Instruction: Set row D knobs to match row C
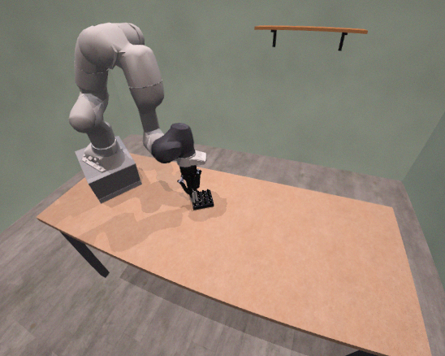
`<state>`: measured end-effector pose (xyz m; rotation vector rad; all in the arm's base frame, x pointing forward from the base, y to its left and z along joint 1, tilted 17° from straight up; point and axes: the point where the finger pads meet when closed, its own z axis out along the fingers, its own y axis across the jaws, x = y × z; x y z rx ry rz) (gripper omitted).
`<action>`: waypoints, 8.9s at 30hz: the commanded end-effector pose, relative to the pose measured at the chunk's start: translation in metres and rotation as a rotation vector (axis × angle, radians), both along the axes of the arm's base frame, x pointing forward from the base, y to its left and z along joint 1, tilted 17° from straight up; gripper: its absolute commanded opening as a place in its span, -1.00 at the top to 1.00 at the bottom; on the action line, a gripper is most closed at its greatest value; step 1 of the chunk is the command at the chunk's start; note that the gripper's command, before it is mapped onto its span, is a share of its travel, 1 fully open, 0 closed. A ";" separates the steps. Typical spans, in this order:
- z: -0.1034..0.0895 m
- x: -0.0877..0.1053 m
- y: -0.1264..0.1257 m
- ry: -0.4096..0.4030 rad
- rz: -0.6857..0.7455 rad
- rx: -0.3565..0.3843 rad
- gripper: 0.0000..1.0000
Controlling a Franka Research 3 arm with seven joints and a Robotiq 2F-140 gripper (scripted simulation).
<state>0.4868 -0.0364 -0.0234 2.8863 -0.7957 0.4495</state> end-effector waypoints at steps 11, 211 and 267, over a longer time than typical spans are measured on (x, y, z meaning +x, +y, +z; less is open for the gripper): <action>0.001 0.002 0.000 0.074 0.312 -0.071 0.90; 0.045 -0.009 0.007 0.021 0.026 -0.001 0.77; 0.050 -0.011 0.008 -0.126 -0.735 0.194 0.77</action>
